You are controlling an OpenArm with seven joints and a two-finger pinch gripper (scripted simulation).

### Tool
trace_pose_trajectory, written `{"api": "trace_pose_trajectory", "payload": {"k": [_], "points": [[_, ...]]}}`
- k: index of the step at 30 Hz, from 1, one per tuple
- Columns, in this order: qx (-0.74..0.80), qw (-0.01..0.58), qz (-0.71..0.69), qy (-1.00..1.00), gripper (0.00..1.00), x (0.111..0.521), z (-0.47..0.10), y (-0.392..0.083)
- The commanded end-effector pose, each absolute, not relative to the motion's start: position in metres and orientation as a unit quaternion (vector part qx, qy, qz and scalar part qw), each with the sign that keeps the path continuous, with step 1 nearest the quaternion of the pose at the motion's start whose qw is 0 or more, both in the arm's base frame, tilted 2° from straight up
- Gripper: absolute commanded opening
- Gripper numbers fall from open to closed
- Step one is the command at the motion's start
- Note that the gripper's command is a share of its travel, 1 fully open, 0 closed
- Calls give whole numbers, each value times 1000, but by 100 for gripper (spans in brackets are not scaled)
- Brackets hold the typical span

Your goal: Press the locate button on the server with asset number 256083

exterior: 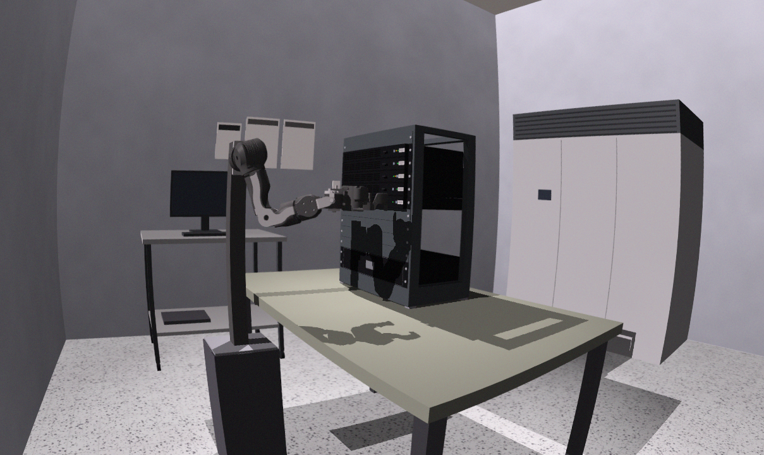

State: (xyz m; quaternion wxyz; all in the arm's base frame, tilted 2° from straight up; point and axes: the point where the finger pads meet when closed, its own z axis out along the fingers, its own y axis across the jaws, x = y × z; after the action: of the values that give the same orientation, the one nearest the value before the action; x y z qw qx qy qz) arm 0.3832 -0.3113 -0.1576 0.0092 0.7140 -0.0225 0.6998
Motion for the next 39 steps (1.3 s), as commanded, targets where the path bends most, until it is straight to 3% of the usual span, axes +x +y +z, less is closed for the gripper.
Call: {"api": "trace_pose_trajectory", "payload": {"k": [1,39], "points": [[713,5,701,-22,60,381,-156,-310],[713,5,701,-22,60,331,-155,-308]]}}
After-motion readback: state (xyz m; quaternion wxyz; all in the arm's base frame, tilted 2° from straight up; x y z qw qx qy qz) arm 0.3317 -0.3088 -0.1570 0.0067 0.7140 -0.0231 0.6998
